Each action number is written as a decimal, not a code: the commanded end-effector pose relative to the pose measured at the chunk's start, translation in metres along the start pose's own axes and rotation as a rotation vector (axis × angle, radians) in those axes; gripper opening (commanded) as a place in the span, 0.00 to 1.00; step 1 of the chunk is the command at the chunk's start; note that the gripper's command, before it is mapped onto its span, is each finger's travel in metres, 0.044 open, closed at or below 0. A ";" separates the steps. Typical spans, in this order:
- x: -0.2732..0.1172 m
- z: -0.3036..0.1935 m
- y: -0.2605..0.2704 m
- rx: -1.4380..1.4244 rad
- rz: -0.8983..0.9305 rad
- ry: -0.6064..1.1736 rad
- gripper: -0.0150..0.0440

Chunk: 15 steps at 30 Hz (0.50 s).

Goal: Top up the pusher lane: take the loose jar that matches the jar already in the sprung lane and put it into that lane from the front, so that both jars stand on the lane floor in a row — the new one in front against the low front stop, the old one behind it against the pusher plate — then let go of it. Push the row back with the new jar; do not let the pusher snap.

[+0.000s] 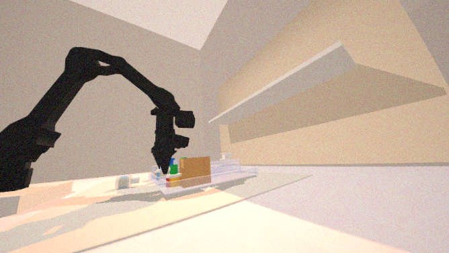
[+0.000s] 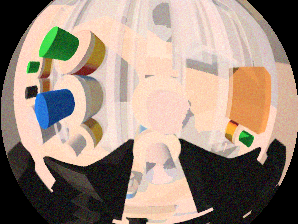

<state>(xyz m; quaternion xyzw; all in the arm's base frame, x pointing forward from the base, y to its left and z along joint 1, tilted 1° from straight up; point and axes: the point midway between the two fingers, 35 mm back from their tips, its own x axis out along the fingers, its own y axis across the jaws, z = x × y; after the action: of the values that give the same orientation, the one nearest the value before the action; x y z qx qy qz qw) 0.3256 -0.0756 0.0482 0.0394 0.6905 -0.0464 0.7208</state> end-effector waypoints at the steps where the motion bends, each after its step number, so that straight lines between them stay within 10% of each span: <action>1: 0.000 0.000 0.000 0.001 0.000 0.001 0.70; 15: -0.020 0.000 0.000 0.001 0.000 0.001 0.75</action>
<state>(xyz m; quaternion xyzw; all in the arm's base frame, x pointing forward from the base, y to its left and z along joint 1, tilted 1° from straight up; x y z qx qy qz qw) 0.3235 -0.0751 0.0632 0.0398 0.6930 -0.0460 0.7184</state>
